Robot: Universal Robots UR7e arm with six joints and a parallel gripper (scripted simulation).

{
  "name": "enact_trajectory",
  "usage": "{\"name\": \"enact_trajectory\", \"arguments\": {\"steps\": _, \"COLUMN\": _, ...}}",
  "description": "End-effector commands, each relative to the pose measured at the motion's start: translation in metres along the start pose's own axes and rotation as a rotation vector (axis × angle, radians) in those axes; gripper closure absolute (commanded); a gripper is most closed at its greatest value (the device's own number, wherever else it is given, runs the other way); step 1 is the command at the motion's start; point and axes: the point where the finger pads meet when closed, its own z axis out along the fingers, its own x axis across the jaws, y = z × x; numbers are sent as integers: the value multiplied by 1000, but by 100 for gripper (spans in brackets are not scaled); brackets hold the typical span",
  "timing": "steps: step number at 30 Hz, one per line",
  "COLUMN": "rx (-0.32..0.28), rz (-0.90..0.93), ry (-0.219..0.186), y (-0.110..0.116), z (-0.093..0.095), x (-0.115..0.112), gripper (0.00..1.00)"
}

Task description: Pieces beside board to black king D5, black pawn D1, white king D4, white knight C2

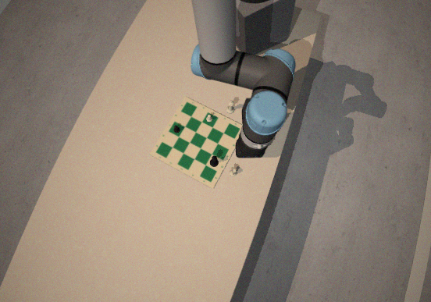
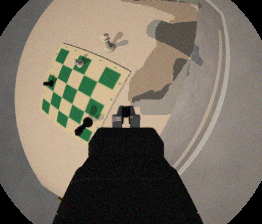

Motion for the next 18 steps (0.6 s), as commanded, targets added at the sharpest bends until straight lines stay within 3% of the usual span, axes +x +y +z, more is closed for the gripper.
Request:
{"name": "enact_trajectory", "arguments": {"steps": 1, "rx": 4, "rz": -1, "ry": 1, "y": -1, "z": -32, "x": 1, "gripper": 100}}
{"name": "enact_trajectory", "arguments": {"steps": 9, "rx": 4, "rz": -1, "ry": 1, "y": -1, "z": -61, "x": 1, "gripper": 100}}
{"name": "enact_trajectory", "arguments": {"steps": 18, "rx": 1, "rz": 0, "ry": 0, "y": 0, "z": -70, "x": 0, "gripper": 100}}
